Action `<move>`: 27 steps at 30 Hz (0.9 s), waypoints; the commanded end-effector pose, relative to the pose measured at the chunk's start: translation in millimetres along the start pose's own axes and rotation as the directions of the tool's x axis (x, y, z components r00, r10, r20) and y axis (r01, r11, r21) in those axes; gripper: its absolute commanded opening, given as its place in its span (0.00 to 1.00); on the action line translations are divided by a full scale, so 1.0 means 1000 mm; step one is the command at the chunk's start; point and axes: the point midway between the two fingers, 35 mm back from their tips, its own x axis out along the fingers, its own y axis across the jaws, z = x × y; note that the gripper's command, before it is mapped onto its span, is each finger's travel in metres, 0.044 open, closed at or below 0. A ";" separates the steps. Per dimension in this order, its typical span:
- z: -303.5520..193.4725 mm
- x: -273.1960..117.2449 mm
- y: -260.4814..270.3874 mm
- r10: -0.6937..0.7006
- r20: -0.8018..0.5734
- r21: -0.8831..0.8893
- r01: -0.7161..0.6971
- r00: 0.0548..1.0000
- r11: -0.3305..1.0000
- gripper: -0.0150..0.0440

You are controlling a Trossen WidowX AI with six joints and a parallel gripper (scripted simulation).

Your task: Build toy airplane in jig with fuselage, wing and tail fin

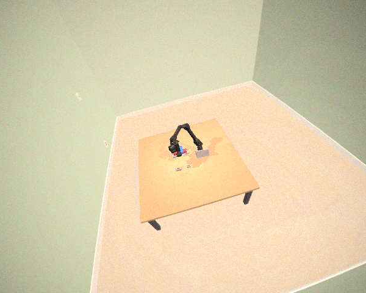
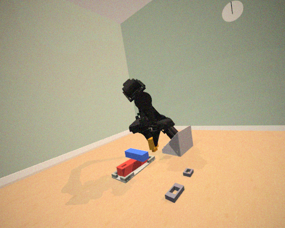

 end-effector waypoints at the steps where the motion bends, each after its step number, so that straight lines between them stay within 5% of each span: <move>1: 0.008 0.001 -0.012 -0.003 0.010 0.002 0.003 1.000 1.000 0.25; 27: 0.036 0.012 -0.085 -0.031 0.020 0.032 0.031 0.999 0.999 0.25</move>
